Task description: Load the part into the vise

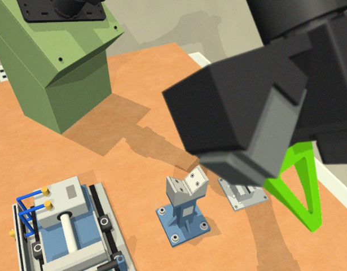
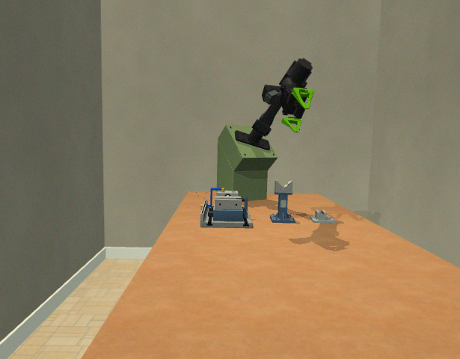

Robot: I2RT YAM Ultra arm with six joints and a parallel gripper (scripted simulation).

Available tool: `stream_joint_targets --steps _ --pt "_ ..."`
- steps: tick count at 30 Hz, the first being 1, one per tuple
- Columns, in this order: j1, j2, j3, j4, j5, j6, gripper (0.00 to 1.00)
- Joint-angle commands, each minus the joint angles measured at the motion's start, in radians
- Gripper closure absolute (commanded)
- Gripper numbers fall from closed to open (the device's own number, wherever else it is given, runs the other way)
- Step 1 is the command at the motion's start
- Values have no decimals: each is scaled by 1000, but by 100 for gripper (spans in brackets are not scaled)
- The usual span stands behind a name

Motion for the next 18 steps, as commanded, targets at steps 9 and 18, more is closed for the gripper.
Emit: stream_joint_targets --steps 9,18 --pt "-13 -14 11 1 12 -8 0" --pt "-3 -8 5 3 1 -1 0"
